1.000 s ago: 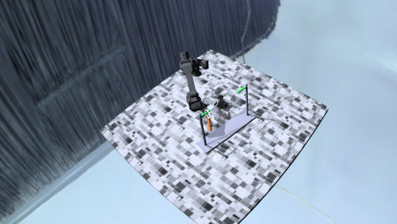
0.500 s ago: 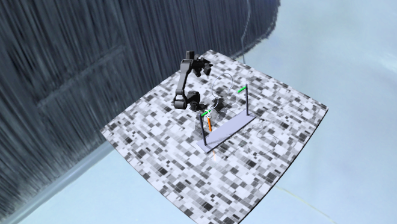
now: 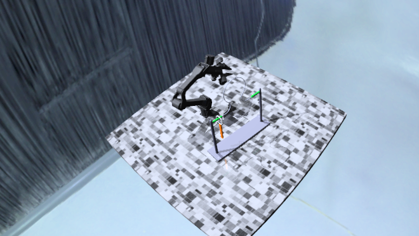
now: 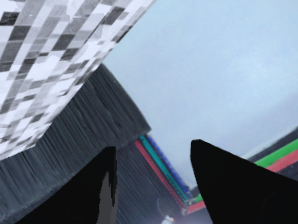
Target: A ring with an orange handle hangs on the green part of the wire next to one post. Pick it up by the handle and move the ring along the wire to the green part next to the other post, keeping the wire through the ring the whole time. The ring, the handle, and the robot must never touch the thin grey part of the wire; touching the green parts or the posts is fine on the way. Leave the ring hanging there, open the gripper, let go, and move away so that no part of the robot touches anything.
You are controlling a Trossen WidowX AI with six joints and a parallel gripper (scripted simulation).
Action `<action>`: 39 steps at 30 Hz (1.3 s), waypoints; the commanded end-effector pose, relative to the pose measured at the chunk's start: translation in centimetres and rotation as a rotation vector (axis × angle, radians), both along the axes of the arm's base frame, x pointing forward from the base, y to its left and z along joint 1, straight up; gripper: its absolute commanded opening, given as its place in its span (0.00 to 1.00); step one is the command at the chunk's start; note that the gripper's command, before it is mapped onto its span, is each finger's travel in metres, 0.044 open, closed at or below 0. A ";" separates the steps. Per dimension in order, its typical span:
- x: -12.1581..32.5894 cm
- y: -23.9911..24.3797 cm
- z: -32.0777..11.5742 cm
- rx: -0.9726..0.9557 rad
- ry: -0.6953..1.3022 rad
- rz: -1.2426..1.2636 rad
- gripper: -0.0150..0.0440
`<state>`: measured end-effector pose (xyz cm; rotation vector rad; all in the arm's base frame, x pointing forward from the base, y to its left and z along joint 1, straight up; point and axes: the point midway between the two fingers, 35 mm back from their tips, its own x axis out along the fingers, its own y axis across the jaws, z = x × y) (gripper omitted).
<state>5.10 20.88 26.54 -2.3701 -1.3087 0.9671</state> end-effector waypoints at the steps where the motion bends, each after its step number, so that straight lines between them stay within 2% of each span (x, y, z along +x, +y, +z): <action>1: 1.4 0.4 -0.9 0.032 0.092 -0.089 0.53; 21: 10.7 -1.2 -5.4 0.315 0.569 -0.605 0.53; 39: 18.1 -7.4 -9.3 0.670 0.890 -0.989 0.53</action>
